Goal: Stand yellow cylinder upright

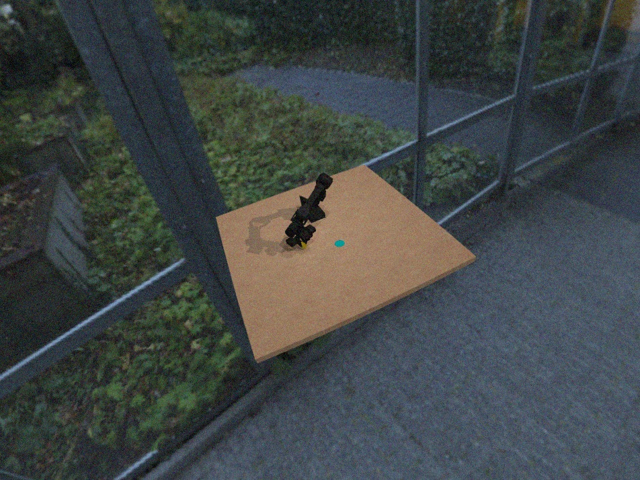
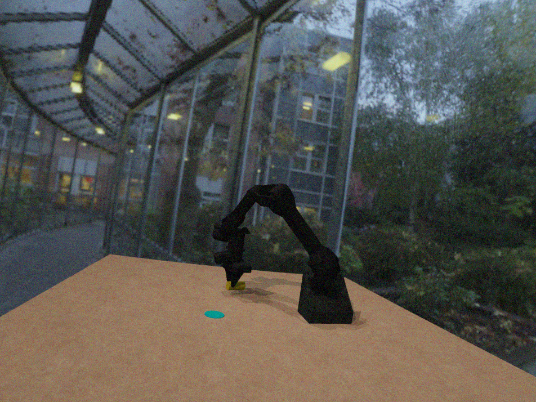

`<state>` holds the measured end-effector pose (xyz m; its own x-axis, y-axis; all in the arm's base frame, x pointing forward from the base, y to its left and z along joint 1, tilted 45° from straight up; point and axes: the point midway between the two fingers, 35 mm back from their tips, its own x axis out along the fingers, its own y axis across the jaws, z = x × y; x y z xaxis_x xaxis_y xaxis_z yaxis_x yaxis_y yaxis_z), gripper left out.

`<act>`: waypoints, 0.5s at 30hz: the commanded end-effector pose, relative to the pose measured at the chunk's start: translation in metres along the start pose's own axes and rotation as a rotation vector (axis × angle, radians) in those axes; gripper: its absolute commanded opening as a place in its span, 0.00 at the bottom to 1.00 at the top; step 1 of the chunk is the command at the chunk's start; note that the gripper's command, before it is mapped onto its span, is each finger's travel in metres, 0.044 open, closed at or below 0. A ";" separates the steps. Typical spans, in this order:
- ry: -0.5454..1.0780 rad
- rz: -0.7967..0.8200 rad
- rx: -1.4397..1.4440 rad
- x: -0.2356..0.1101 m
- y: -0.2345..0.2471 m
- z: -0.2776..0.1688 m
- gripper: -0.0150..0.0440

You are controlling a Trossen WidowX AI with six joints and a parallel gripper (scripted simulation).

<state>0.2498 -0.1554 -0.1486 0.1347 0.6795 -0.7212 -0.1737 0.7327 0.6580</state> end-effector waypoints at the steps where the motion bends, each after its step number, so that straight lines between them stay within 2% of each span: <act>1: 0.001 -0.007 -0.008 -0.012 -0.002 0.001 0.43; 15: 0.003 -0.009 -0.007 -0.057 -0.002 0.001 0.43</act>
<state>0.2449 -0.1893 -0.1153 0.1354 0.6763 -0.7241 -0.1729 0.7357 0.6548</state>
